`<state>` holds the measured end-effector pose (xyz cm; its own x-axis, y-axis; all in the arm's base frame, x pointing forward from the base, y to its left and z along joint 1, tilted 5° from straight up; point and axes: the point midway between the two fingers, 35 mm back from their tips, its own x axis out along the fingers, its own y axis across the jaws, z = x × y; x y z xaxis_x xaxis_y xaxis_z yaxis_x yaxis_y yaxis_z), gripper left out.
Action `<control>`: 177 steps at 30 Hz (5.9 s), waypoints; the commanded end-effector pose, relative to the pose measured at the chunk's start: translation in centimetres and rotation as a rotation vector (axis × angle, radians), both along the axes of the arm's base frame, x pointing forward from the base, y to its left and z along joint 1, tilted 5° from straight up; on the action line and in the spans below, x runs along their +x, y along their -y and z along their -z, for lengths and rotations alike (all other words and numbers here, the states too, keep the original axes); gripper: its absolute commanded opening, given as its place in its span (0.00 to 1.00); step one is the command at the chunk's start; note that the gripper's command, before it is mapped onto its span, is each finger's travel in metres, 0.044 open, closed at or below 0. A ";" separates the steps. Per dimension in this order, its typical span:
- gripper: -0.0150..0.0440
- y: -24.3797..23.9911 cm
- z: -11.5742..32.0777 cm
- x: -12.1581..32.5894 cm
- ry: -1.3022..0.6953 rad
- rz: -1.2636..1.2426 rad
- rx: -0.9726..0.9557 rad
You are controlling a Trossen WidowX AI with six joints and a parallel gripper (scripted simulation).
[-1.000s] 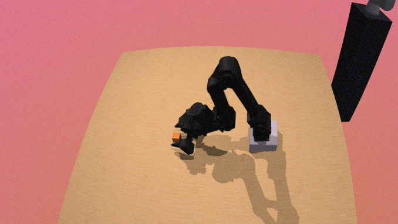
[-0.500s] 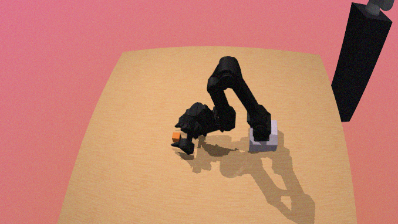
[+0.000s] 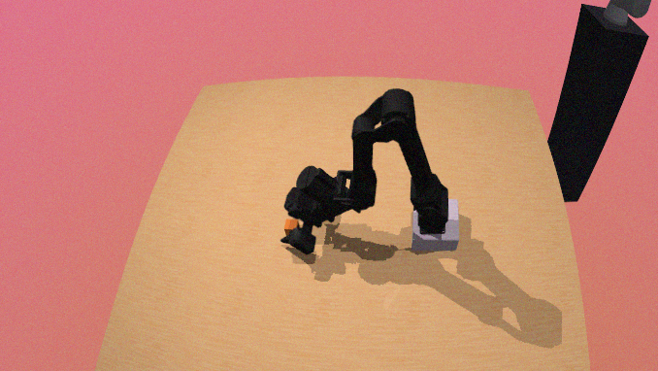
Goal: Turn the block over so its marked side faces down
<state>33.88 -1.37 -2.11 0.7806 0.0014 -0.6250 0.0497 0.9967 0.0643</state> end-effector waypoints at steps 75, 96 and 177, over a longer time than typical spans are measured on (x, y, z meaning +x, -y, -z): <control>1.00 0.1 -3.0 1.1 -0.892 -0.067 0.043; 0.60 -0.1 -1.3 1.1 -0.893 -0.068 0.043; 0.25 0.1 -0.6 1.8 -0.189 -0.020 0.008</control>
<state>35.74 -1.46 -0.83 0.6194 0.0273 -0.7846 0.0369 0.9973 0.0638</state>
